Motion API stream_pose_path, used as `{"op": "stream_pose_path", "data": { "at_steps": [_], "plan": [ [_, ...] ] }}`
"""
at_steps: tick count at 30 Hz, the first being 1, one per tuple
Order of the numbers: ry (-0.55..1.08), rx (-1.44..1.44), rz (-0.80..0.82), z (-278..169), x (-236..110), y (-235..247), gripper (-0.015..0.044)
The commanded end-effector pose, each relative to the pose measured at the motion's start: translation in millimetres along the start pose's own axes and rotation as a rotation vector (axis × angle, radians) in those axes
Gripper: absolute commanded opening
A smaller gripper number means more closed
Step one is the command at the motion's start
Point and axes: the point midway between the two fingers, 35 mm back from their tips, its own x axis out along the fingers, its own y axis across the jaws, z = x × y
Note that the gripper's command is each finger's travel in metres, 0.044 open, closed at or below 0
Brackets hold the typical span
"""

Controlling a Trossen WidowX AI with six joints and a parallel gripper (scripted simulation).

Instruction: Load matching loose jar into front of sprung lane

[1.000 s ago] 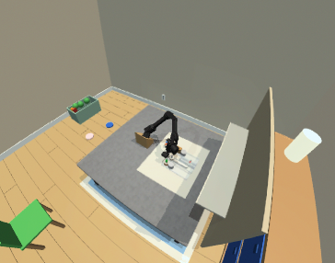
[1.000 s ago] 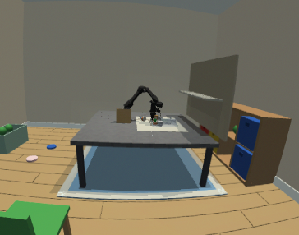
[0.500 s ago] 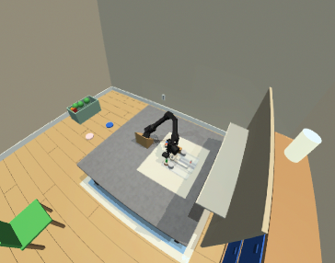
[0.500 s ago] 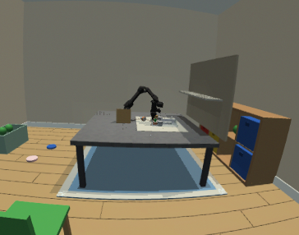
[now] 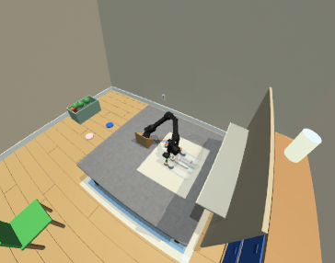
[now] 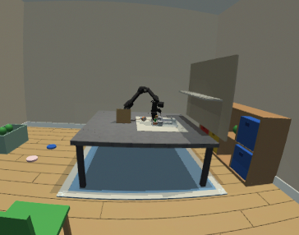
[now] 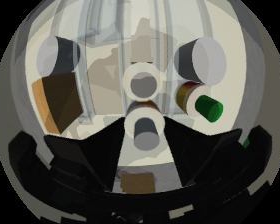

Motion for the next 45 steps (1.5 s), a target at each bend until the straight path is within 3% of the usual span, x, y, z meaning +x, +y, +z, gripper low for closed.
{"op": "stream_pose_path", "data": {
  "at_steps": [1, 45],
  "plan": [
    [-0.035, -0.02, -0.001, 14.2, -6.5, 1.5, 0.0],
    [-0.035, -0.02, -0.001, 20.0, -6.9, 2.0, 0.0]
  ]
}}
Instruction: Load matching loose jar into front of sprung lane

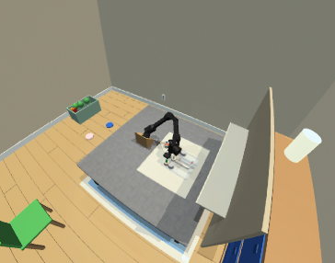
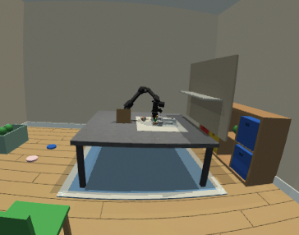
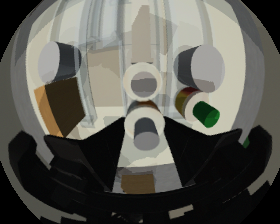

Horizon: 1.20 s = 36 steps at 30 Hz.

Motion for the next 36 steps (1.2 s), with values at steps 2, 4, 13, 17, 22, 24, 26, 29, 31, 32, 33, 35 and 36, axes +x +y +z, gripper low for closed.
{"op": "stream_pose_path", "data": {
  "at_steps": [2, 4, 13, 17, 22, 24, 26, 29, 31, 32, 33, 35, 36],
  "plan": [
    [-0.032, -0.019, 0.001, 10.9, -4.2, 1.3, 0.0],
    [-0.032, -0.019, 0.001, 11.1, -3.8, 1.3, 0.0],
    [-0.032, -0.019, 0.001, 12.5, -3.4, 1.4, 0.0],
    [-0.032, -0.019, 0.001, 13.0, -3.4, 1.4, 0.0],
    [-0.032, -0.019, 0.001, 13.7, -3.4, 1.4, 0.0],
    [-0.032, -0.019, 0.001, 13.9, -3.4, 1.4, 0.0],
    [-0.032, -0.019, 0.001, 14.2, -3.4, 1.4, 0.0],
    [-0.032, -0.019, 0.001, 14.6, -3.5, 1.4, 0.0],
    [-0.032, -0.019, 0.001, 14.9, -3.5, 1.4, 0.0],
    [-0.032, -0.019, 0.001, 15.0, -3.5, 1.4, 0.0],
    [-0.032, -0.019, 0.001, 15.1, -3.5, 1.4, 0.0],
    [-0.032, -0.019, 0.001, 15.4, -3.5, 1.5, 0.0],
    [-0.032, -0.019, 0.001, 15.5, -3.5, 1.5, 0.0]
  ]
}}
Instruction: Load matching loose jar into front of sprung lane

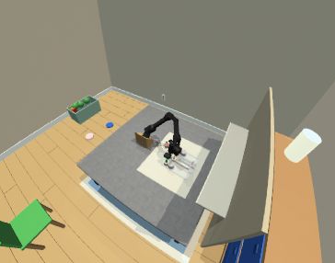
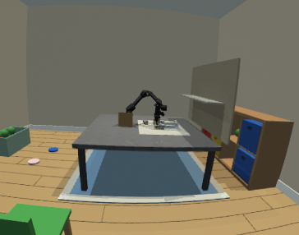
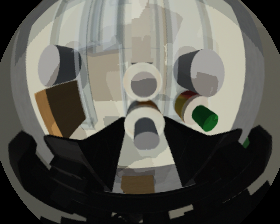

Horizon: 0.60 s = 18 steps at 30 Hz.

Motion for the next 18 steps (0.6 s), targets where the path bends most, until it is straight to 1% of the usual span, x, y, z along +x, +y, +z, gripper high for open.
{"op": "stream_pose_path", "data": {
  "at_steps": [1, 18],
  "plan": [
    [-0.028, -0.017, 0.001, 10.7, -4.0, 1.7, 0.0],
    [-0.028, -0.017, 0.001, 12.4, -3.2, 1.7, 0.0]
  ]
}}
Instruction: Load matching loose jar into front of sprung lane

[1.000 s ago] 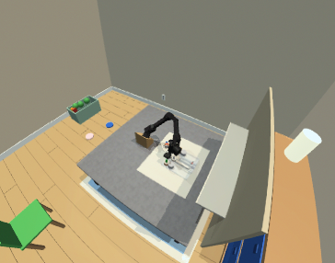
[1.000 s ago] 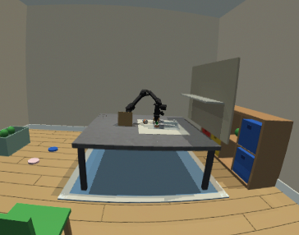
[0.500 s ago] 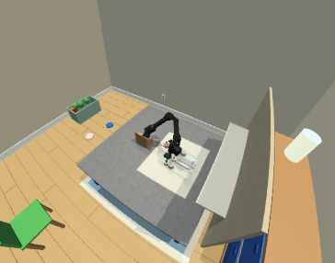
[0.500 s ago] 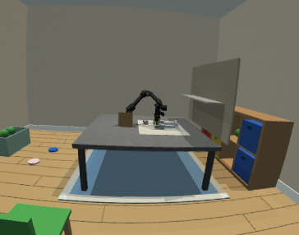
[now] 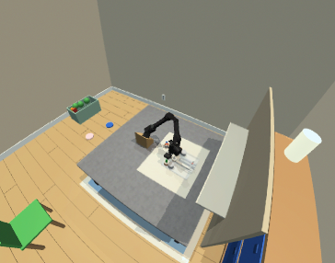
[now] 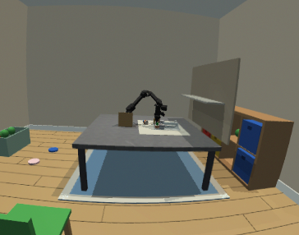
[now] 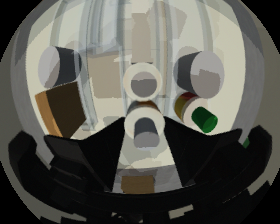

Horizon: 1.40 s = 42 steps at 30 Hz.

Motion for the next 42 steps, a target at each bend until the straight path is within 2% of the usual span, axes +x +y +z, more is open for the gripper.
{"op": "stream_pose_path", "data": {
  "at_steps": [1, 42],
  "plan": [
    [-0.027, -0.017, 0.001, 10, -3, 2, 0.0],
    [-0.027, -0.017, 0.001, 10, 11, 2, 0.0]
  ]
}}
